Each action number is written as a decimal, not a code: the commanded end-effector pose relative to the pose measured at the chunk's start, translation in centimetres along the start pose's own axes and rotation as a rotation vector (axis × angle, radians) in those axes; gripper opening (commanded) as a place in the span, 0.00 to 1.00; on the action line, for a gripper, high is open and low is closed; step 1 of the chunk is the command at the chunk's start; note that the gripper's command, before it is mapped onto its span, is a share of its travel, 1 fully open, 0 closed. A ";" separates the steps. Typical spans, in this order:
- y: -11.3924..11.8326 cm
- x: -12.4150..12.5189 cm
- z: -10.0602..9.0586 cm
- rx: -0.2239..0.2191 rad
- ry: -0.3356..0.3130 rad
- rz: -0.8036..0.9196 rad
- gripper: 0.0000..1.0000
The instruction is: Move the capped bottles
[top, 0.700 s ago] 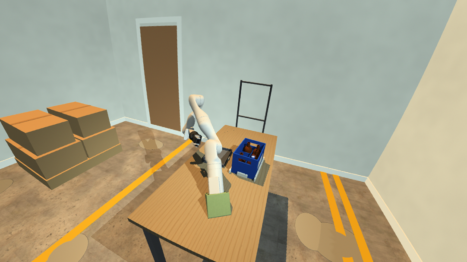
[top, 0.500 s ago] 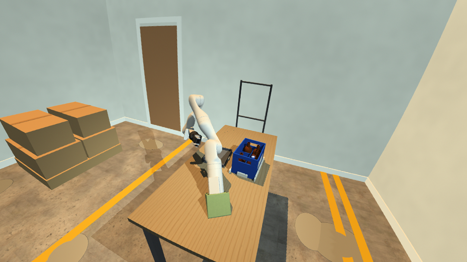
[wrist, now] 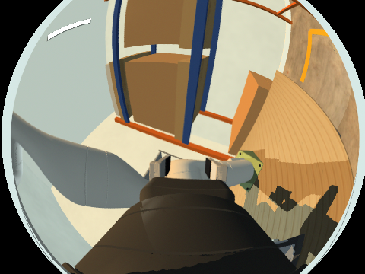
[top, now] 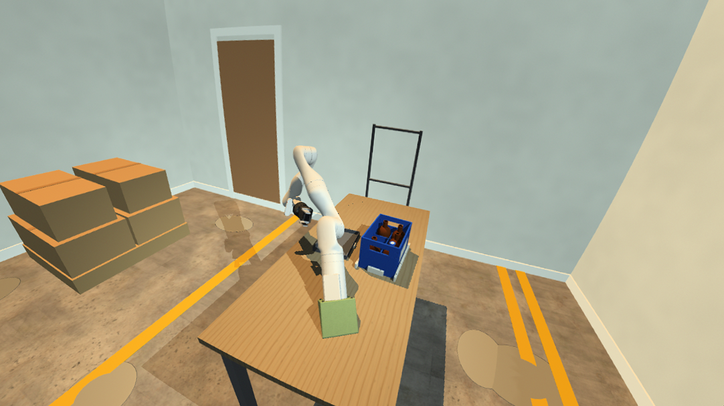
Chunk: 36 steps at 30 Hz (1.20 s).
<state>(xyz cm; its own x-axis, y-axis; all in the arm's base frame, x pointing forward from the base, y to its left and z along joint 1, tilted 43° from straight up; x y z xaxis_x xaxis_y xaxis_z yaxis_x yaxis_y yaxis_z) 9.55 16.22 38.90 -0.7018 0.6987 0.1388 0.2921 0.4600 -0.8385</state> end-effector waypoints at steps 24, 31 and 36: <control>-5.2 2.1 0.9 -0.010 -0.007 -0.010 1.00; -6.0 2.3 1.4 -0.104 0.010 -0.049 1.00; -5.9 1.3 1.0 -0.114 0.062 -0.012 1.00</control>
<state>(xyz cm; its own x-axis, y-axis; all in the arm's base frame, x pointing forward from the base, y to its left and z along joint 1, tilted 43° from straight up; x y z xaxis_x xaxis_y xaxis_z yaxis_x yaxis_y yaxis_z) 5.87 14.07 43.43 -0.6850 0.7049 0.1842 0.3434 0.5354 -0.7716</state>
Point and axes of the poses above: the point where the finger pads meet when closed, its own z axis out along the fingers, its own y axis across the jaws, x = y × z, the point moved 7 cm from there along -z, back along the fingers, and after that the axes turned 6 degrees about -z, right-handed, at the moved point
